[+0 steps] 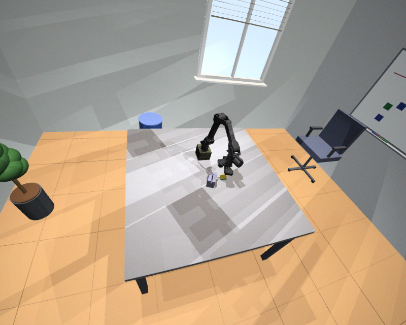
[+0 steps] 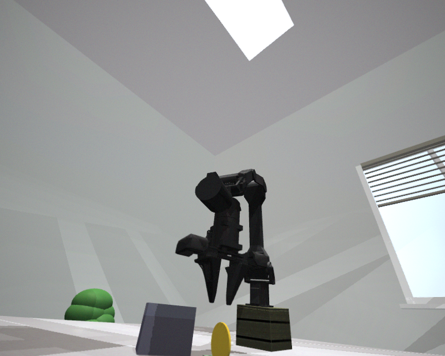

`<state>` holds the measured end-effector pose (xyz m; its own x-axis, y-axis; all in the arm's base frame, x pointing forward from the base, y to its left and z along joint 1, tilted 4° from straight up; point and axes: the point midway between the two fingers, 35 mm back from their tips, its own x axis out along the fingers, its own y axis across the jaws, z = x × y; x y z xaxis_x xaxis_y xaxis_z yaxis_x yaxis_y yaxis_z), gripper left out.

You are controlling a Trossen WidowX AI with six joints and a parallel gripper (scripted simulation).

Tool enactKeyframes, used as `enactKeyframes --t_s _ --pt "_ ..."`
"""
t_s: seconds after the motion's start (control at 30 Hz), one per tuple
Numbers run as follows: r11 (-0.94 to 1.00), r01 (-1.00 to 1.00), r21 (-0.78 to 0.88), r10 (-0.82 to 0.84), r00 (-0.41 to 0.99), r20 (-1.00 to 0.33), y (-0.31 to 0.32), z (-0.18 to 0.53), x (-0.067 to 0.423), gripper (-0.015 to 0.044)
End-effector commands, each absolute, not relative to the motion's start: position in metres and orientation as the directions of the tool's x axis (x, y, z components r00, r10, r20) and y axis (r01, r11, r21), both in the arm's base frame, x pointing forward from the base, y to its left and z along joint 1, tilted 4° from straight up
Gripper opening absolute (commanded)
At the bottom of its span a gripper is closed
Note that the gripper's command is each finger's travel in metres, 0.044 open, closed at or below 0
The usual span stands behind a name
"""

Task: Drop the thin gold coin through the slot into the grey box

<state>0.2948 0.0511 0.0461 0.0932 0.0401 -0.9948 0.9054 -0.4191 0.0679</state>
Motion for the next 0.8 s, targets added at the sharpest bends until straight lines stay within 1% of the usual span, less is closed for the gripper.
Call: enactKeyframes --t_s 0.0,0.77 --pt "-0.421 0.906 0.053 0.044 0.079 -0.996 0.053 0.035 0.292 0.0161" --pt "-0.417 0.907 0.052 0.043 0.077 -0.996 0.055 0.004 0.296 0.0161"
